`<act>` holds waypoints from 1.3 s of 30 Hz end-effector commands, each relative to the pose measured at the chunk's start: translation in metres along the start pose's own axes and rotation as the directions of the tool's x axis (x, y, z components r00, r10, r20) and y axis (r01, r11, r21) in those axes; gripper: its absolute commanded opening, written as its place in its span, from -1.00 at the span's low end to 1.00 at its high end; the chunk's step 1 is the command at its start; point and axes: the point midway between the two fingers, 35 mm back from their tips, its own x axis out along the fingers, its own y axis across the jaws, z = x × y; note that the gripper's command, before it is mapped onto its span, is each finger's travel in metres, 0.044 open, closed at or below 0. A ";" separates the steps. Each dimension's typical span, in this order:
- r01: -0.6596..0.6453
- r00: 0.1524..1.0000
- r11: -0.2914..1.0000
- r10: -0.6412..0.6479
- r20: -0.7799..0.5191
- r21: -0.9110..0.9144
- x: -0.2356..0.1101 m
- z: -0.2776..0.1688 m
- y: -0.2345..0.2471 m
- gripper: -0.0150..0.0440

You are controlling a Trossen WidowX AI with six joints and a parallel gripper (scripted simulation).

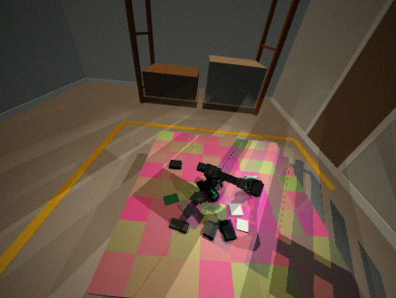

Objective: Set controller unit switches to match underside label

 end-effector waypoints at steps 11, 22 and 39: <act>0.000 1.000 1.000 0.000 0.001 0.005 -0.009 0.000 0.000 -0.49; 0.000 1.000 1.000 0.000 0.003 0.006 -0.043 -0.013 0.001 -0.49; 0.000 1.000 1.000 0.000 0.002 0.006 -0.024 -0.020 0.000 -0.49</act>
